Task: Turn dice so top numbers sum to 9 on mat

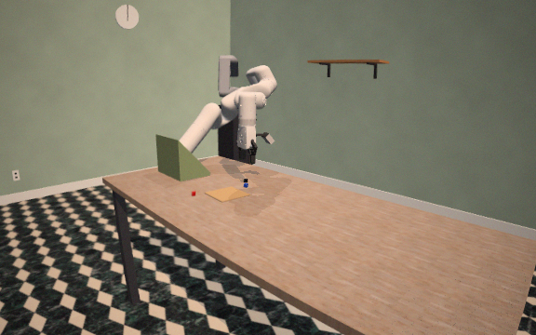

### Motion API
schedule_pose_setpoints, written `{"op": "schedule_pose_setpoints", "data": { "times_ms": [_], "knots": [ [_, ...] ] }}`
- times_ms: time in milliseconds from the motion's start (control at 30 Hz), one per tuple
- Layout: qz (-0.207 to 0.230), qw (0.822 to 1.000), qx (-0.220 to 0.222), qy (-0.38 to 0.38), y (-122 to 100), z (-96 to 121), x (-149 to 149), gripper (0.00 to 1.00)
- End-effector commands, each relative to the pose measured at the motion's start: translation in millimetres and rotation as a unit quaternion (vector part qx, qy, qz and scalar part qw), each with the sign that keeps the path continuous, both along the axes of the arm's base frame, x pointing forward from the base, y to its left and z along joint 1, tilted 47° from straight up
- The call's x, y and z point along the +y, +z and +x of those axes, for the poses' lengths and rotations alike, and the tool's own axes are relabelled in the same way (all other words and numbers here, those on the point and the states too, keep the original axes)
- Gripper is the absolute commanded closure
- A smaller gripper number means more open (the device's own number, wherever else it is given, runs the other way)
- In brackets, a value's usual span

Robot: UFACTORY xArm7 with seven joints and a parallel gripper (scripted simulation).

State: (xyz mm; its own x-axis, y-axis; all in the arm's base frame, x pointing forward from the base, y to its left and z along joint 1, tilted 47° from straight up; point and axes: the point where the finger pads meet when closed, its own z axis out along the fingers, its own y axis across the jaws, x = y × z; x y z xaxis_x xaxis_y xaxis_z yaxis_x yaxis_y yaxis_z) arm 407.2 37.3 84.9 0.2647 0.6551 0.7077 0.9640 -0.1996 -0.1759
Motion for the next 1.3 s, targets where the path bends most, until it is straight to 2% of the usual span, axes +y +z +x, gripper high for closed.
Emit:
{"op": "schedule_pose_setpoints", "data": {
  "times_ms": [0,333,433,500,667,900,967,1033,1167,1200,1267],
  "knots": [
    [0.001,0.997,-0.059,0.051,-0.8,0.3,-0.7,0.00],
    [-0.003,0.974,-0.166,0.152,-4.0,-0.9,1.5,0.00],
    [-0.003,0.974,-0.168,0.153,-4.0,-0.9,1.6,0.00],
    [-0.005,0.958,-0.210,0.193,-5.2,-1.4,2.5,0.00],
    [-0.006,0.940,-0.251,0.231,-6.3,-1.8,3.3,0.00],
    [-0.009,0.900,-0.320,0.295,-8.1,-2.6,4.9,0.00],
    [-0.009,0.900,-0.320,0.295,-8.1,-2.6,4.9,0.00],
    [-0.010,0.876,-0.354,0.327,-9.0,-2.9,5.7,0.00],
    [-0.011,0.851,-0.386,0.356,-9.8,-3.3,6.4,0.00],
    [-0.011,0.850,-0.387,0.358,-9.8,-3.3,6.5,0.00],
    [-0.012,0.828,-0.412,0.381,-10.5,-3.6,7.1,0.00]
  ]
}}
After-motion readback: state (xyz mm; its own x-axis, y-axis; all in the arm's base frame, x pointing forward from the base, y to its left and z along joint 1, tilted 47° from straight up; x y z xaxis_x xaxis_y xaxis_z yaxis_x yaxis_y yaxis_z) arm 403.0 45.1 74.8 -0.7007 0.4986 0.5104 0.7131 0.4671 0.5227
